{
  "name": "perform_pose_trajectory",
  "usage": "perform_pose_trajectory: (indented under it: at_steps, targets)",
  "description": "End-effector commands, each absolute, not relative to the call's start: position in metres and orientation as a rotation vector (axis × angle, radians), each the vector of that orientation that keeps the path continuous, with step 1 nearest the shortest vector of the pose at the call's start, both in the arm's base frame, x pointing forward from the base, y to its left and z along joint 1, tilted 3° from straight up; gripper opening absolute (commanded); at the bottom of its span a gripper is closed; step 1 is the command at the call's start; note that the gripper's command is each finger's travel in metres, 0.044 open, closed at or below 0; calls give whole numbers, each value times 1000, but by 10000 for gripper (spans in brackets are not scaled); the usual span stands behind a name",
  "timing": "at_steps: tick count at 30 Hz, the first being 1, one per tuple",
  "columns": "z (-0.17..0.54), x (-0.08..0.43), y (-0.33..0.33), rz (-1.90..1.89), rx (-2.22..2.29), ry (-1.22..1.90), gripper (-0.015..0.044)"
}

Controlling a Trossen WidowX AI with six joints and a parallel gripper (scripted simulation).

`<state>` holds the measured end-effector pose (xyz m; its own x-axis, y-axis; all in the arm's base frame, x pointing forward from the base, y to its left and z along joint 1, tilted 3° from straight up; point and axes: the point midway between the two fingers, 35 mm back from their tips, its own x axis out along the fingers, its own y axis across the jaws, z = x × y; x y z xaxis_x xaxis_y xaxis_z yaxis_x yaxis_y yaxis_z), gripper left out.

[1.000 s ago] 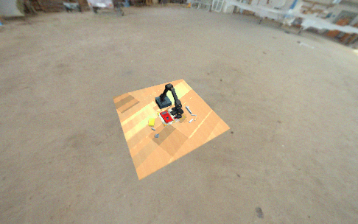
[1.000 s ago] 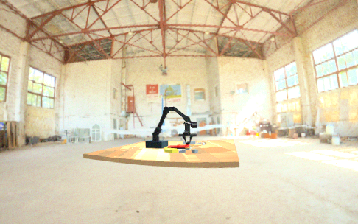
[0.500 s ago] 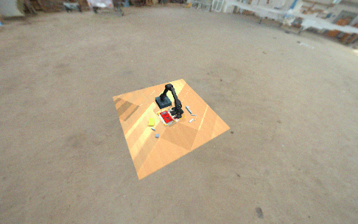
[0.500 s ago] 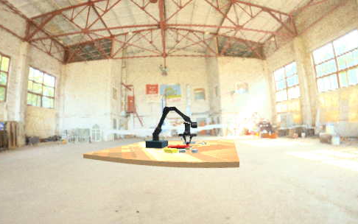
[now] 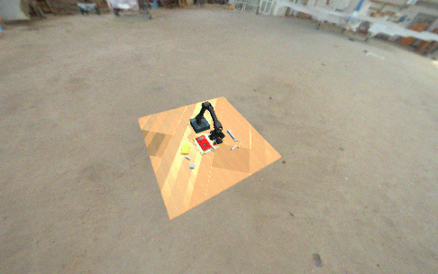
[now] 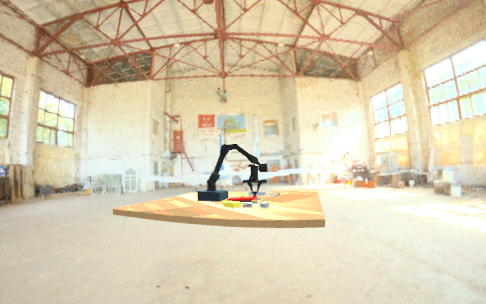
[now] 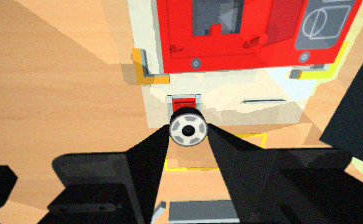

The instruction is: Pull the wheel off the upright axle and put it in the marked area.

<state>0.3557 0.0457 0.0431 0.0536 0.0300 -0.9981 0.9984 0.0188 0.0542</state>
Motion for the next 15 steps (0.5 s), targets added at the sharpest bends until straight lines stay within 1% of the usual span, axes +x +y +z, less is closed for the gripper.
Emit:
perform_pose_trajectory:
  at_steps: [1, 15]
  targets:
    - [50, 355, 46, -1136, 1248, 1195, 0]
    - [55, 355, 46, -1136, 1249, 1193, 0]
